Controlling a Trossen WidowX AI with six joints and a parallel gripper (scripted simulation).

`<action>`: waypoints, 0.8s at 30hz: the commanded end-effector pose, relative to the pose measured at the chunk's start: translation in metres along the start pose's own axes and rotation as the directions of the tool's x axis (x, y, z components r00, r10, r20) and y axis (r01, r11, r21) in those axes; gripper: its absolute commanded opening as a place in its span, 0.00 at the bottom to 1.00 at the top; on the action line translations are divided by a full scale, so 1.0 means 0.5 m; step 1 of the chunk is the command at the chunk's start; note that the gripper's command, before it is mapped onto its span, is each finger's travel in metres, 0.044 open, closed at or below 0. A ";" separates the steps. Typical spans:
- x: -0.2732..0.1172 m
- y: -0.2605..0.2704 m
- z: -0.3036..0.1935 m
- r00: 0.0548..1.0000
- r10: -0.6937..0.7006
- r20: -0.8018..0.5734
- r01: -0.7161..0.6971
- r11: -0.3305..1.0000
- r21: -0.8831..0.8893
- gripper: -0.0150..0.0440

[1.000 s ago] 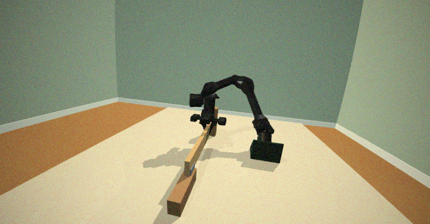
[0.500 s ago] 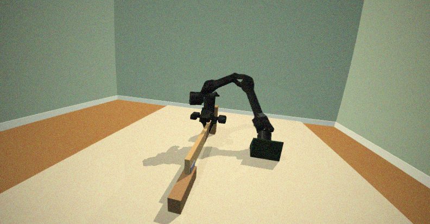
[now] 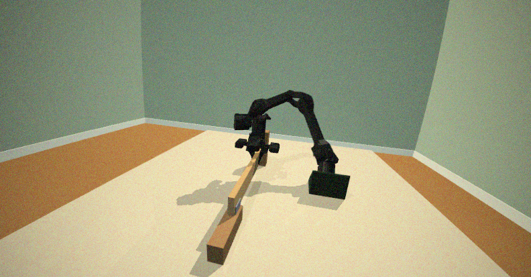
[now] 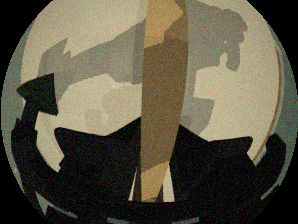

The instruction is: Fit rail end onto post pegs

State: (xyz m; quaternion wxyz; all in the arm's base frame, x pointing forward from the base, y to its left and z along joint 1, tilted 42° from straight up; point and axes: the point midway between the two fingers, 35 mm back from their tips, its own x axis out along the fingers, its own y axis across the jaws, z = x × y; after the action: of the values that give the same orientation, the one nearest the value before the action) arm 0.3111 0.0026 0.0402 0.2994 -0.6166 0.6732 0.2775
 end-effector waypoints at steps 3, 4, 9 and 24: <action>-0.002 -0.001 0.000 1.000 -0.006 0.000 0.006 1.000 -0.002 0.25; -0.002 -0.001 -0.001 1.000 -0.006 0.000 0.006 1.000 -0.002 0.25; -0.002 -0.001 -0.004 1.000 -0.006 0.000 0.006 1.000 -0.002 0.25; -0.006 -0.001 -0.012 1.000 -0.006 0.000 0.006 1.000 -0.003 0.25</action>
State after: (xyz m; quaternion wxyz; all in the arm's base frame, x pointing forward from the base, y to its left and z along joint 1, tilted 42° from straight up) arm 0.3115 0.0005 0.0421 0.3005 -0.6168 0.6724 0.2778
